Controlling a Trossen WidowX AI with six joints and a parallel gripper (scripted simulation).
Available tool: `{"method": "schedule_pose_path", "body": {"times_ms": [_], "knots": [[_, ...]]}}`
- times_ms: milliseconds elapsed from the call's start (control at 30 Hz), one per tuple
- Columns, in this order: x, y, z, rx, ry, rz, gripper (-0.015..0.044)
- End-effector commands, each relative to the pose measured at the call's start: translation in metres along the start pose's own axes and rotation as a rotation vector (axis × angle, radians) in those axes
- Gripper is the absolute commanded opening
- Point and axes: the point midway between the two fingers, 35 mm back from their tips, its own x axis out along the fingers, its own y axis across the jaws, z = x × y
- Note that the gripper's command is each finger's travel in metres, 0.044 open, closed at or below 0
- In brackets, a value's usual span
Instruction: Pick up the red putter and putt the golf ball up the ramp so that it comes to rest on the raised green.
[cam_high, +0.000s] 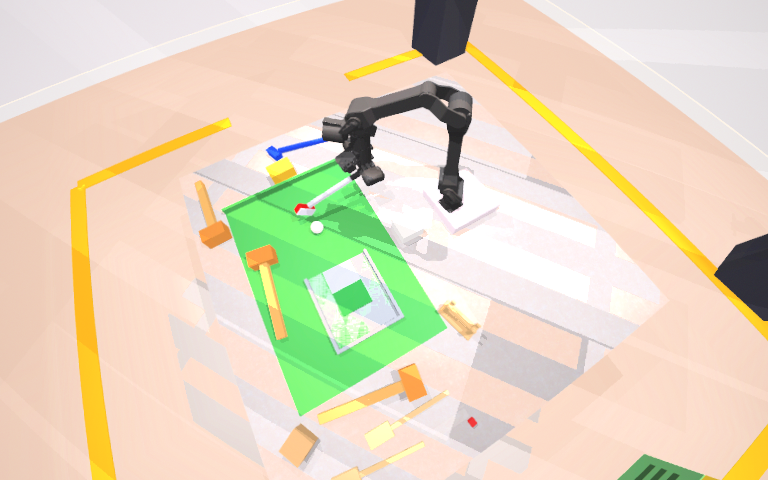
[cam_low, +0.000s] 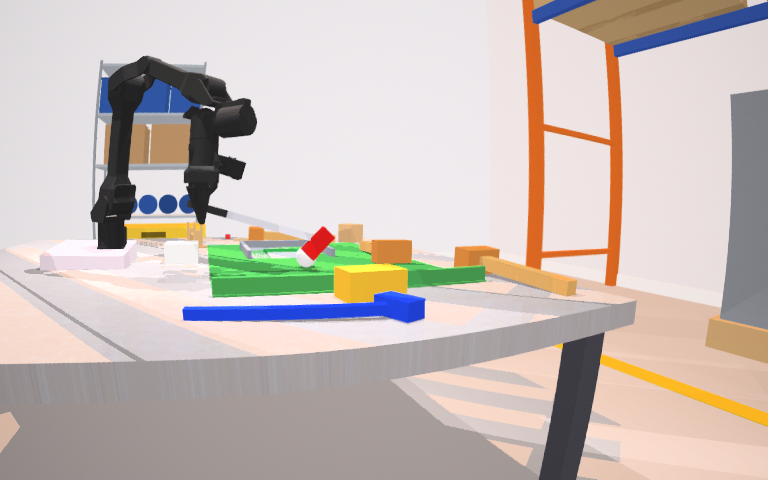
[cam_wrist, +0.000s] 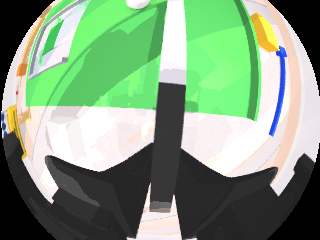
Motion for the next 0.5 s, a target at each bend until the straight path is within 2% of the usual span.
{"method": "schedule_pose_path", "body": {"times_ms": [0,467], "knots": [[0.007,0.001,0.0,-0.003,-0.003,0.006,0.0],[0.019,0.001,-0.001,0.001,0.002,0.001,0.0]]}}
